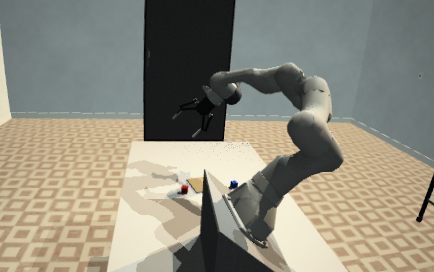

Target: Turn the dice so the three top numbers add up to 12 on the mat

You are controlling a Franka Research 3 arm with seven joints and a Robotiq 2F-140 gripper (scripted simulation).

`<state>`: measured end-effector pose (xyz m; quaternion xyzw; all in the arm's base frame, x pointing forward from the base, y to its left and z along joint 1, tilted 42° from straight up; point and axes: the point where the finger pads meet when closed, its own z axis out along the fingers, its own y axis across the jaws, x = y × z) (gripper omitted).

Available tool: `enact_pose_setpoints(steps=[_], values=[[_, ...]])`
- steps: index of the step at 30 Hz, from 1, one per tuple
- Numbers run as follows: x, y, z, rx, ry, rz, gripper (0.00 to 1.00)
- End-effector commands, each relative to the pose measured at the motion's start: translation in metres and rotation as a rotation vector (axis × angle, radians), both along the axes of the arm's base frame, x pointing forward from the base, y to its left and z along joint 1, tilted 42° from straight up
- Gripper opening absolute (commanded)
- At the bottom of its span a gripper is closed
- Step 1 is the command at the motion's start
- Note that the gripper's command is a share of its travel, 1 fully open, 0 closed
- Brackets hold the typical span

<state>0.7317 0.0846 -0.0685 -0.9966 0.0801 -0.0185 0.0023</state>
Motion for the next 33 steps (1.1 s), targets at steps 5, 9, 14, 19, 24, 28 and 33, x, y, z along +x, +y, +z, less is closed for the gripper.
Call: enact_pose_setpoints(steps=[5, 9, 14, 19, 24, 28, 33], values=[[0.0, 0.0, 0.0, 0.0, 0.0, 0.0, 1.0], [0.0, 0.0, 0.0, 0.0, 0.0, 0.0, 1.0], [0.0, 0.0, 0.0, 0.0, 0.0, 0.0, 1.0], [-0.001, -0.001, 0.0, -0.004, 0.001, 0.004, 1.0], [-0.034, -0.026, 0.008, -0.119, 0.047, 0.126, 1.0], [-0.062, -0.049, 0.018, -0.211, 0.088, 0.226, 1.0], [-0.092, -0.075, 0.03, -0.305, 0.137, 0.33, 1.0]])
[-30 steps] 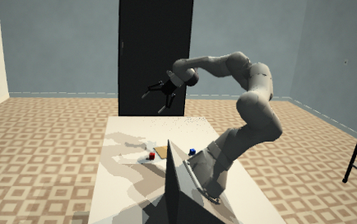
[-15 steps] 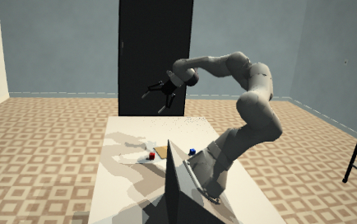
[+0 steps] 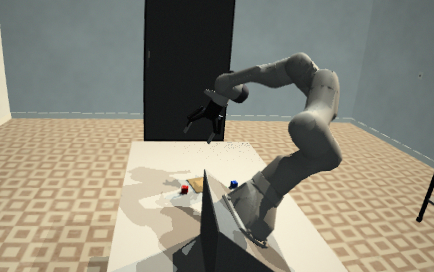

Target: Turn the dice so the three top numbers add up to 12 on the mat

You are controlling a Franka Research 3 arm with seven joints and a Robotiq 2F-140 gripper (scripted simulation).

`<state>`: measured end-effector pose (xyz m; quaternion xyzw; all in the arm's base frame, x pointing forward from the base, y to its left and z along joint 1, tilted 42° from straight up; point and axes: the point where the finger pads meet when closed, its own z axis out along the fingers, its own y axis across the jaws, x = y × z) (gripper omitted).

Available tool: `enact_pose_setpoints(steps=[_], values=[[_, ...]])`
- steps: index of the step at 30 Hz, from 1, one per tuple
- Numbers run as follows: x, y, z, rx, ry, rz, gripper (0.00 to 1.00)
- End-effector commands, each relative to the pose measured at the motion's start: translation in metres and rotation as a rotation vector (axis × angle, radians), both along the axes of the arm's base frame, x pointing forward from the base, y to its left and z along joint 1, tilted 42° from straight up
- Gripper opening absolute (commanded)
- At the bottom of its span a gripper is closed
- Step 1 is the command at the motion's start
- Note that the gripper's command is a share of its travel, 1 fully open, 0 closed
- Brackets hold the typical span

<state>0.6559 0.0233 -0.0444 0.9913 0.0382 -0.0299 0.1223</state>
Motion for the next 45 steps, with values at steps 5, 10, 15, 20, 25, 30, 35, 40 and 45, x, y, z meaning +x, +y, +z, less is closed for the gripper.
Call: enact_pose_setpoints(steps=[5, 10, 15, 20, 25, 30, 35, 40, 45], values=[[-0.051, -0.044, 0.022, -0.152, 0.087, 0.21, 1.0], [-0.087, -0.074, 0.039, -0.243, 0.154, 0.321, 1.0], [-0.123, -0.102, 0.056, -0.323, 0.223, 0.429, 1.0], [-0.154, -0.124, 0.07, -0.383, 0.283, 0.521, 1.0], [-0.178, -0.139, 0.079, -0.423, 0.329, 0.59, 1.0], [-0.179, -0.14, 0.08, -0.425, 0.331, 0.594, 1.0], [-0.179, -0.14, 0.08, -0.425, 0.331, 0.594, 1.0], [-0.179, -0.14, 0.08, -0.425, 0.331, 0.594, 1.0], [-0.179, -0.14, 0.08, -0.425, 0.331, 0.594, 1.0]])
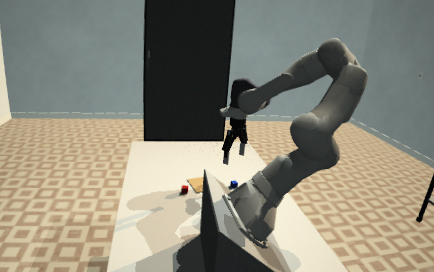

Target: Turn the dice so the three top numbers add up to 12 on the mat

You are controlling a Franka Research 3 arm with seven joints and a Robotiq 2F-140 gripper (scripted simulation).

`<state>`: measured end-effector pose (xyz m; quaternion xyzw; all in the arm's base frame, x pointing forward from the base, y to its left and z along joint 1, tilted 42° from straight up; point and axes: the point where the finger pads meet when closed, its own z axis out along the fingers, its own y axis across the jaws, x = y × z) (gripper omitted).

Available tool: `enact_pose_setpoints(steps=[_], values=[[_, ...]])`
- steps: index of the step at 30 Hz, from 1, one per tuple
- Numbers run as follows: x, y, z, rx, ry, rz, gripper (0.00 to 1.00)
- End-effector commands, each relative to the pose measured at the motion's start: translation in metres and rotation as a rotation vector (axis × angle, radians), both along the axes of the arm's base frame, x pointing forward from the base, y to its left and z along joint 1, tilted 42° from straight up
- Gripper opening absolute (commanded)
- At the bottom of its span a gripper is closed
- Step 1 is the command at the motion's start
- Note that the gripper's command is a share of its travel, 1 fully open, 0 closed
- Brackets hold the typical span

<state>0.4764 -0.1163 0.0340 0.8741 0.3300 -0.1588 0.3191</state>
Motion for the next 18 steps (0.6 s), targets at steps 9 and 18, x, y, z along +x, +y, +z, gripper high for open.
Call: enact_pose_setpoints(steps=[9, 18], values=[[0.0, -0.002, -0.001, -0.003, 0.006, 0.01, 1.0], [-0.003, -0.035, -0.036, -0.003, 0.006, 0.01, 1.0]])
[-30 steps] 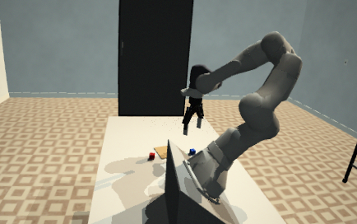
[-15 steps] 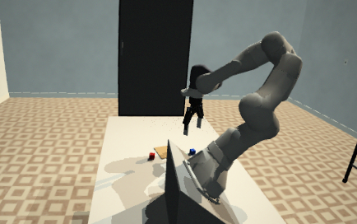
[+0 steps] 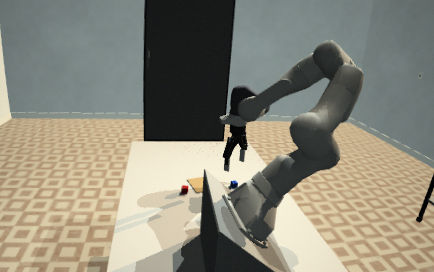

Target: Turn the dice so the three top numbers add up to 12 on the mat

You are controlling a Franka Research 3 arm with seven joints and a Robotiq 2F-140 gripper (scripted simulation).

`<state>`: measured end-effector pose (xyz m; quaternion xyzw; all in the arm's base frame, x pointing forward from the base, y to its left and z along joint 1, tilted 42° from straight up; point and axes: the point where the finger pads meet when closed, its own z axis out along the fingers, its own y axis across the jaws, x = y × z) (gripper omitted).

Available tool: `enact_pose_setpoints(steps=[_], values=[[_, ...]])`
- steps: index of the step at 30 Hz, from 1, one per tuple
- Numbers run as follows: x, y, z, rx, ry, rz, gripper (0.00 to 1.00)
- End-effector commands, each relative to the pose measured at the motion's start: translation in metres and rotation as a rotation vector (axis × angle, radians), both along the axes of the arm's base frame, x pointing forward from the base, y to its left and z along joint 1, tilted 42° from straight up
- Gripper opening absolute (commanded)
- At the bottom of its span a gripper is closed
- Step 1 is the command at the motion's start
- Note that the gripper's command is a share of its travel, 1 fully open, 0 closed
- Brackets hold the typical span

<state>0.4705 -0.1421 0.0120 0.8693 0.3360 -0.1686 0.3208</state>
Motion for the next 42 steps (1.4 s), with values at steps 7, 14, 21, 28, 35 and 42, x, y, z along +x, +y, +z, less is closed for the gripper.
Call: enact_pose_setpoints(steps=[7, 14, 21, 28, 35, 42], values=[[0.001, -0.027, -0.033, 0.008, -0.016, 0.002, 1.0], [0.001, -0.032, -0.039, 0.008, -0.016, 0.002, 1.0], [0.001, -0.032, -0.039, 0.008, -0.016, 0.002, 1.0], [0.001, -0.032, -0.039, 0.008, -0.016, 0.002, 1.0], [0.001, -0.032, -0.039, 0.008, -0.016, 0.002, 1.0], [0.001, -0.032, -0.039, 0.008, -0.016, 0.002, 1.0]])
